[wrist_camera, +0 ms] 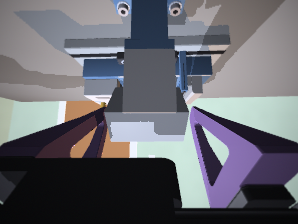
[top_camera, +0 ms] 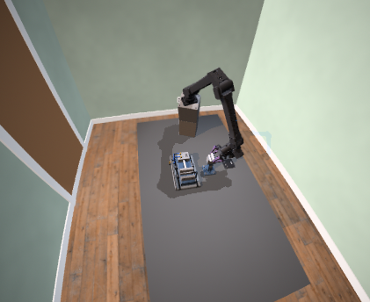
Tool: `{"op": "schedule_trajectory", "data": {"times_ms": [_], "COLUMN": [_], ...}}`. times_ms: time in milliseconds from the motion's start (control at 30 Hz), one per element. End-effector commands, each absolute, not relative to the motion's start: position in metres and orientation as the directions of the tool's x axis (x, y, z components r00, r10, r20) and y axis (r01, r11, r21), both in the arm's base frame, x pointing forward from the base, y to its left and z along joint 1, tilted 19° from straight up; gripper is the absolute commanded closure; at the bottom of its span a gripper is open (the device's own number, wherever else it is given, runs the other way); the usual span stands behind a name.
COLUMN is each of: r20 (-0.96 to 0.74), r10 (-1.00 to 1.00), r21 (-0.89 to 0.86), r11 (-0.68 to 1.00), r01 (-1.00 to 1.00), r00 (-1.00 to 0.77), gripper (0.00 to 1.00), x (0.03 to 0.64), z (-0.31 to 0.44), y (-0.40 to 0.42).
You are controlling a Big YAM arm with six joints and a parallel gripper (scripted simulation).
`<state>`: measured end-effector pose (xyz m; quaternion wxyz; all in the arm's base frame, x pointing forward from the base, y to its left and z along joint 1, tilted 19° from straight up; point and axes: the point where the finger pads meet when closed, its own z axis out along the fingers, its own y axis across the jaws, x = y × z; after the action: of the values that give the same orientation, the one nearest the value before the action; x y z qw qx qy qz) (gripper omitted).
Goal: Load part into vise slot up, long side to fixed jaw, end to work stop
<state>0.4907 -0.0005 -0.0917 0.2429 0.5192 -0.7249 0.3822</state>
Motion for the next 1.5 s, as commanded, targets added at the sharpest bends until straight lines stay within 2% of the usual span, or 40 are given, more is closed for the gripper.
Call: {"op": "schedule_trajectory", "data": {"times_ms": [0,1467], "r20": [0.742,0.722], "r10": [-0.570,-0.591], "r21": [-0.320,-0.324], "r11": [0.161,0.170], "r01": [-0.934,-0.930], "r00": [-0.353,-0.360], "gripper": [0.19,0.19], "x": [0.497,0.496], "z": [-0.087,-0.085], "y": [0.008,0.000]}}
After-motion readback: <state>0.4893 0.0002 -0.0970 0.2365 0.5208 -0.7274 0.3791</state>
